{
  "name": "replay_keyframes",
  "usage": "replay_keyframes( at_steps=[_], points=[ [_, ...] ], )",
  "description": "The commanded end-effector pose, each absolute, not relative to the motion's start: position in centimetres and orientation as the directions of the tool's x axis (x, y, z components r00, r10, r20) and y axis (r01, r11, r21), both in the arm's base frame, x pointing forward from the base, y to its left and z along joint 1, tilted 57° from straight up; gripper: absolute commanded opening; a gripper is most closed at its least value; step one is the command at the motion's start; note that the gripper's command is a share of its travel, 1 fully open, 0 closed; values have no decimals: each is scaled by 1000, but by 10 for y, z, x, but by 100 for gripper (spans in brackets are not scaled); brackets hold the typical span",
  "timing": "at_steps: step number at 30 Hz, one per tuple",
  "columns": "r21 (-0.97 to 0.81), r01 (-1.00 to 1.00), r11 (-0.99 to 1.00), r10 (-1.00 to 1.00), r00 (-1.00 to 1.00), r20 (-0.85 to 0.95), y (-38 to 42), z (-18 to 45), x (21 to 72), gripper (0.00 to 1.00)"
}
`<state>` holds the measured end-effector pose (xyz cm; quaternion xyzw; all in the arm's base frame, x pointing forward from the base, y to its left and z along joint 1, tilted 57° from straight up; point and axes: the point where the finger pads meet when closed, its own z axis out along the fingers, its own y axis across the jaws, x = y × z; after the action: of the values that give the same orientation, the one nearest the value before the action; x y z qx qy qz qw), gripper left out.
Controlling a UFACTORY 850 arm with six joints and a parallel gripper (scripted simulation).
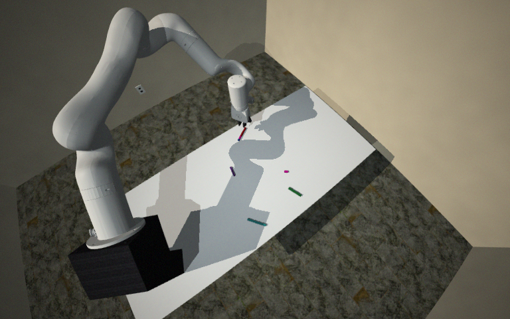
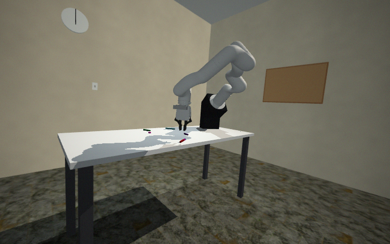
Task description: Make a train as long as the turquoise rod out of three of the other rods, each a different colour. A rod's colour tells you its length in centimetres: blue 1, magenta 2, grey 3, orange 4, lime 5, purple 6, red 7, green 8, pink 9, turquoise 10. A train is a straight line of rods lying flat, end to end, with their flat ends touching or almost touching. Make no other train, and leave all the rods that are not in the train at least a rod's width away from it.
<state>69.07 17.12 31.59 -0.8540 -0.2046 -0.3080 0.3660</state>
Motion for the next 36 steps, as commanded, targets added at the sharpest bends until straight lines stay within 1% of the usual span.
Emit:
replay_keyframes(
  at_steps=[1, 6, 7, 36],
  points=[
    [-499, 575, -648, 124, 726, 676, 164, 321, 687, 24],
    [-499, 575, -648, 124, 726, 676, 162, 323, 686, 24],
    [-499, 575, -648, 124, 726, 676, 162, 323, 686, 100],
    [-499, 575, -648, 124, 726, 676, 154, 329, 682, 100]
  ],
)
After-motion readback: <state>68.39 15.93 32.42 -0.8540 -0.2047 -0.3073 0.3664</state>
